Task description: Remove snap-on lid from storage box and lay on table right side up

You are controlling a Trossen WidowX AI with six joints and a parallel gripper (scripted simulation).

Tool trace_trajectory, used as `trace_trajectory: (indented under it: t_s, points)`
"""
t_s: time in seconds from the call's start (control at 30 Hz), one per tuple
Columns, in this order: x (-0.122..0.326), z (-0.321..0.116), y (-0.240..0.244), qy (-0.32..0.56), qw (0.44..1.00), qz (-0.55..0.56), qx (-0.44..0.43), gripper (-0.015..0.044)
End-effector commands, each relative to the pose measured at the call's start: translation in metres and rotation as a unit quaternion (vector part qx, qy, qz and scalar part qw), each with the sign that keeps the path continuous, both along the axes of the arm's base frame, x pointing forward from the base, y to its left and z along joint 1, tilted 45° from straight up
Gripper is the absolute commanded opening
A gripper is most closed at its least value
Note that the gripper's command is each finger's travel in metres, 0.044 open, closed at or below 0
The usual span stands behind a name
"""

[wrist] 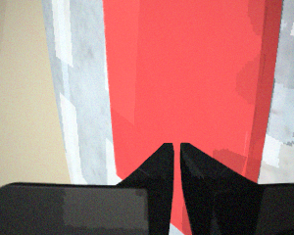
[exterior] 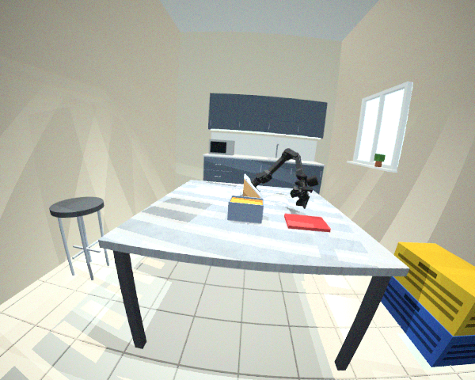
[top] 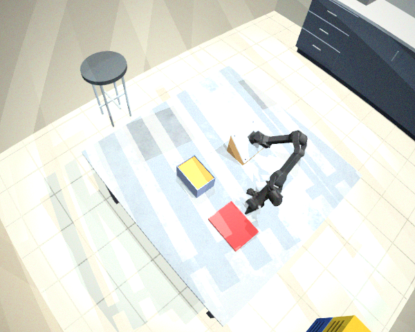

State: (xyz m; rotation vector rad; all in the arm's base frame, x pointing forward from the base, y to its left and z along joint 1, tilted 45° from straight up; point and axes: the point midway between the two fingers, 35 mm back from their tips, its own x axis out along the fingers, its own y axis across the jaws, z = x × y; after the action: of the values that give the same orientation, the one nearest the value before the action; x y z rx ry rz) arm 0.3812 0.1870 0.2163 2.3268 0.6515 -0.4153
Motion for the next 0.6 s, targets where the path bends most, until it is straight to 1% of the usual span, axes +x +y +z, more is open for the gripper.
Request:
trace_trajectory:
  t_s: [0.0,0.03,0.33,0.37,0.43,0.57]
  points:
    - [-0.0004,-0.0090,0.0034,0.007,1.000,0.000,-0.001,0.0000]
    - [0.0000,-0.0015,0.0010,0.001,1.000,0.001,0.000,0.0026]
    - [0.0000,-0.0015,0.0010,0.001,1.000,0.001,0.000,0.0263]
    - [0.0000,-0.0015,0.0010,0.001,1.000,0.001,0.000,0.0275]
    - [0.0000,-0.0015,0.0010,0.001,1.000,0.001,0.000,0.0275]
    - [-0.0067,-0.0016,0.0020,0.007,1.000,0.000,-0.001,0.0380]
